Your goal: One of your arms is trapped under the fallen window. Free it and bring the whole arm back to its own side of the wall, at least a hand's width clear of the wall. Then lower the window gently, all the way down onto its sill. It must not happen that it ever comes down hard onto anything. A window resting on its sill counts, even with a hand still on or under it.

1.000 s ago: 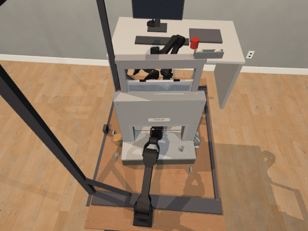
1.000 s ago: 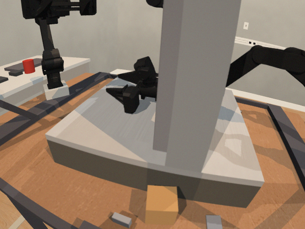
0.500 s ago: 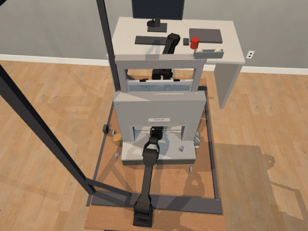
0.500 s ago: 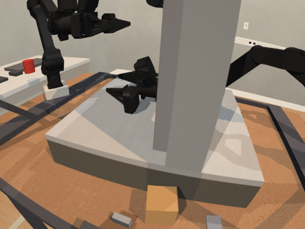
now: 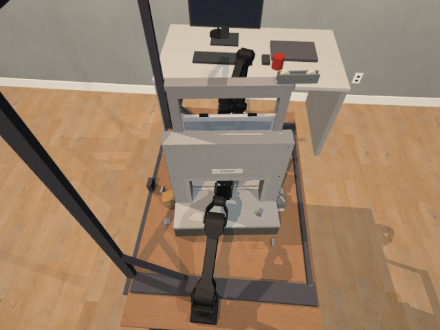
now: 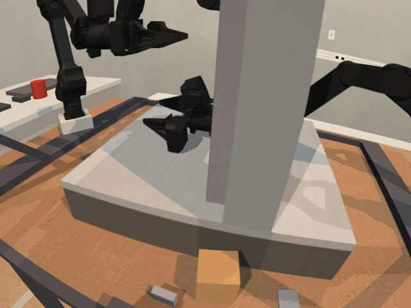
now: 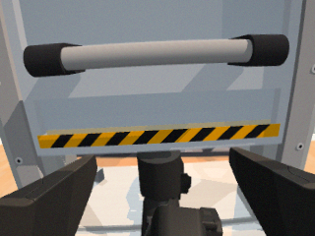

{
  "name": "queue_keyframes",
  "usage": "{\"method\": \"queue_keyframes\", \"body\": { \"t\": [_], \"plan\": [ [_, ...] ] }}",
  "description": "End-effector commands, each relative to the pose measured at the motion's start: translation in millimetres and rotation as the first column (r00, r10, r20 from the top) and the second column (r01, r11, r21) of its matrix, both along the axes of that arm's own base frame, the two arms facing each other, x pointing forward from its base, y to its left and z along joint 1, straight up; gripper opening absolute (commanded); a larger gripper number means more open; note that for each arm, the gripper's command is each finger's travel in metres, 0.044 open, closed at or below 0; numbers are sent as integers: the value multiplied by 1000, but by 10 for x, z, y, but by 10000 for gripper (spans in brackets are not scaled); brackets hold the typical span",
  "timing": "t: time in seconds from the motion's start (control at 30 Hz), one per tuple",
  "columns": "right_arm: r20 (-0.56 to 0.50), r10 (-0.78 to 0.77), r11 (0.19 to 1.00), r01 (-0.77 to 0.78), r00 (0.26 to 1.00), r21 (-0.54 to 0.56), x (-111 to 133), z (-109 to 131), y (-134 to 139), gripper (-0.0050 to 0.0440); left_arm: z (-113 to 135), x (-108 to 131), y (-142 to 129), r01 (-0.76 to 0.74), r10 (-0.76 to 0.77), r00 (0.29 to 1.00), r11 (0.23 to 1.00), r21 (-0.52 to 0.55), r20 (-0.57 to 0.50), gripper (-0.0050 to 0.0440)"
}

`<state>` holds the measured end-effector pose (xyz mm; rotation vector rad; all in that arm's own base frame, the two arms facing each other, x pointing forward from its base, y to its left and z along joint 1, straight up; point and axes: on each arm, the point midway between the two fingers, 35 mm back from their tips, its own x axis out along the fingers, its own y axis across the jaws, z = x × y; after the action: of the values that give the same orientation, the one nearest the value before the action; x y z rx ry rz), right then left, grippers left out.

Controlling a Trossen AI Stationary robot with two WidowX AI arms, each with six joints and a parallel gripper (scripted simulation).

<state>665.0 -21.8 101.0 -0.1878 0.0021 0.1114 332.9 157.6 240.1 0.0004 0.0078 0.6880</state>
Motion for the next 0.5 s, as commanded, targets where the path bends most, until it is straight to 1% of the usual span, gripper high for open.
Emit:
{"method": "queue_keyframes", "body": {
  "t": [0.0, 0.47],
  "plan": [
    [57, 2, 1000, 0, 998, -23, 11, 356, 1, 400, 126, 90, 62, 3, -3, 1000, 1000, 8, 31, 400],
    [57, 2, 1000, 0, 998, -23, 11, 356, 1, 400, 131, 332, 262, 3, -3, 999, 1000, 9, 32, 400]
  ]
}}
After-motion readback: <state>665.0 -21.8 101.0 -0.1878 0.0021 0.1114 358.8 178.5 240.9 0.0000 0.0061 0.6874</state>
